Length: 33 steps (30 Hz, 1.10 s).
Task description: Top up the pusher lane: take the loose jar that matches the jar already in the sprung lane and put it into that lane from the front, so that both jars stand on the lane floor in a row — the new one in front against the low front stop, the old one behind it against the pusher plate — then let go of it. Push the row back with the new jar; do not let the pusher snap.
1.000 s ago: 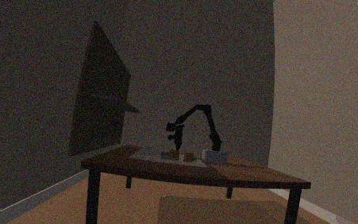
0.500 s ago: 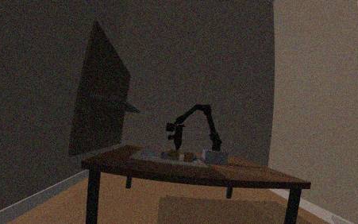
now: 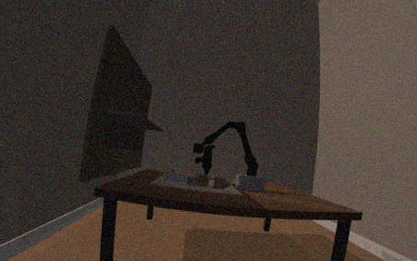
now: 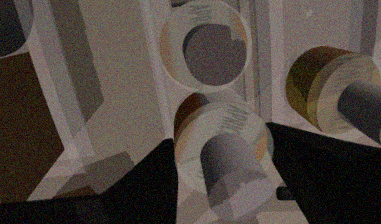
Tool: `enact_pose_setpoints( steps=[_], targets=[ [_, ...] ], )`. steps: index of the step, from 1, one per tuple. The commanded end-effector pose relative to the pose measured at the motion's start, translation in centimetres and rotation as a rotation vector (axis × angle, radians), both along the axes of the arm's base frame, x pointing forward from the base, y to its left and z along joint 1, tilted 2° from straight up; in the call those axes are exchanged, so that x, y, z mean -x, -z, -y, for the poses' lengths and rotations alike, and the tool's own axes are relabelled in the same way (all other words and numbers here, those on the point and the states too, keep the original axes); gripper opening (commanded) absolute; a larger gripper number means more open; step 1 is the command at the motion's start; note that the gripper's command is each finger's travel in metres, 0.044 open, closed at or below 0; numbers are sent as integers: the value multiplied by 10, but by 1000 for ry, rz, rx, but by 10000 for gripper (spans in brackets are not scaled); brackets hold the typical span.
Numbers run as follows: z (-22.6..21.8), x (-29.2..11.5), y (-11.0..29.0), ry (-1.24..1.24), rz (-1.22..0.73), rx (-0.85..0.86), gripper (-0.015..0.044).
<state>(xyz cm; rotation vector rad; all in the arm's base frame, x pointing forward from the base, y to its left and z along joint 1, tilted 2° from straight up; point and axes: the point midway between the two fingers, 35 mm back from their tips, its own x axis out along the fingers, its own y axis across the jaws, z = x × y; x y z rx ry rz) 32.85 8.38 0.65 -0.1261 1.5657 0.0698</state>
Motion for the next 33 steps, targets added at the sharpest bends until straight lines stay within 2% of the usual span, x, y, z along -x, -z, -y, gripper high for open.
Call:
enact_pose_setpoints(
  steps=[1,33],
  targets=[
    [-1,-10,-5,-3,32,-4,0],
    [-1,-13,-1,-3,32,-4,0]
  ],
)
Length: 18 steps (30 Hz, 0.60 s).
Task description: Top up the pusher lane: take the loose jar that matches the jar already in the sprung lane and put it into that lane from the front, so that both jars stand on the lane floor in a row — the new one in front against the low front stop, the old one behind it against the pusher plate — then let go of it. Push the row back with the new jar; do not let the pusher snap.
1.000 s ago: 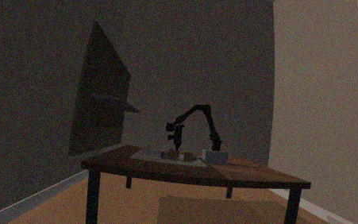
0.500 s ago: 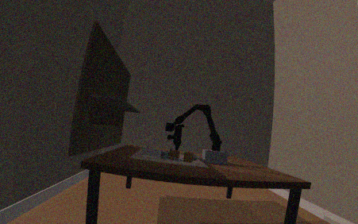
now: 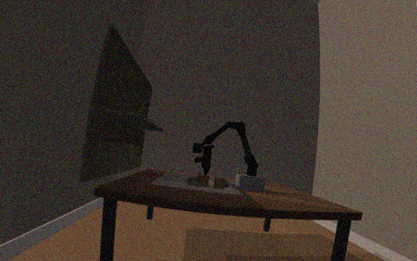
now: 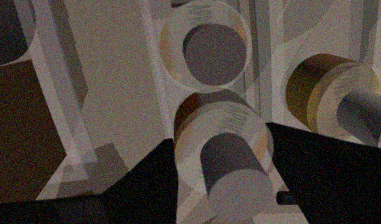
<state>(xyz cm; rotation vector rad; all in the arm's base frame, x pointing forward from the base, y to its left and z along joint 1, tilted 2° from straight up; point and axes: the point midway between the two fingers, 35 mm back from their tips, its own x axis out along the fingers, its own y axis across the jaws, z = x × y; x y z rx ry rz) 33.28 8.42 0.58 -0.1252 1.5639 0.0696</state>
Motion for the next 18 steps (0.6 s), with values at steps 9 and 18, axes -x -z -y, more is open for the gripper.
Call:
enact_pose_setpoints(
  steps=[9,18],
  targets=[
    [-1,-9,1,-4,30,-4,0],
    [-1,-9,5,-4,30,-4,0]
  ],
)
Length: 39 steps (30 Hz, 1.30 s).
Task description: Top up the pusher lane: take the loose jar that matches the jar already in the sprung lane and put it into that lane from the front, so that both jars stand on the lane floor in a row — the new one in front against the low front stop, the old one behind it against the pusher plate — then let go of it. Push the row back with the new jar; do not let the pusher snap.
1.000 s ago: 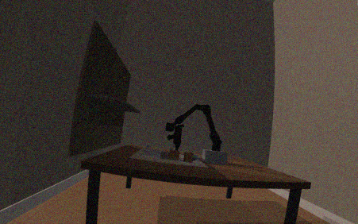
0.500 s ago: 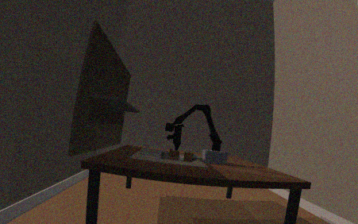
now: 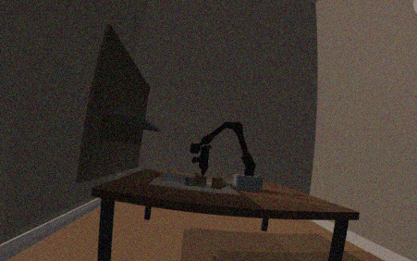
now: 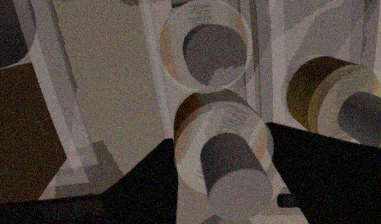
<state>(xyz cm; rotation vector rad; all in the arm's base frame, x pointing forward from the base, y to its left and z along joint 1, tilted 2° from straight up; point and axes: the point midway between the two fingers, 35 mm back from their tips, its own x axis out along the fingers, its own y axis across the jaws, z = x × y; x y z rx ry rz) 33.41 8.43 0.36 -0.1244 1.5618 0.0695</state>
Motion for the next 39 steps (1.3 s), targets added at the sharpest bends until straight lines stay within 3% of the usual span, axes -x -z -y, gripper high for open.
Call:
enact_pose_setpoints(
  steps=[1,39],
  targets=[
    [0,-8,3,-4,28,-3,0],
    [0,-6,17,-4,28,-3,0]
  ],
)
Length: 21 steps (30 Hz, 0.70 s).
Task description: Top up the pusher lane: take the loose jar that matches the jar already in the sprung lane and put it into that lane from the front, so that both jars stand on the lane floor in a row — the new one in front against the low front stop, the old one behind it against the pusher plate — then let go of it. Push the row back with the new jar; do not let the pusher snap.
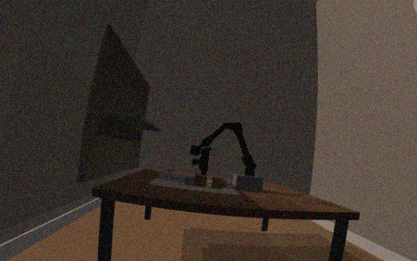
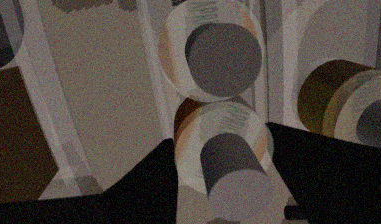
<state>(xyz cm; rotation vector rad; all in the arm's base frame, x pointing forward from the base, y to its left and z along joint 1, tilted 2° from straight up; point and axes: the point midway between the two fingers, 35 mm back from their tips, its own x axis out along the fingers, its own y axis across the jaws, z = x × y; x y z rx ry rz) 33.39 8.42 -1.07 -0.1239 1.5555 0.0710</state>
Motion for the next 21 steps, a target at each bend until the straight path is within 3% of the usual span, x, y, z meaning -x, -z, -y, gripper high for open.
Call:
enact_pose_setpoints(
  steps=[1,21],
  targets=[
    [0,-6,4,-3,22,-1,0],
    [1,-6,8,-3,22,-1,0]
  ],
)
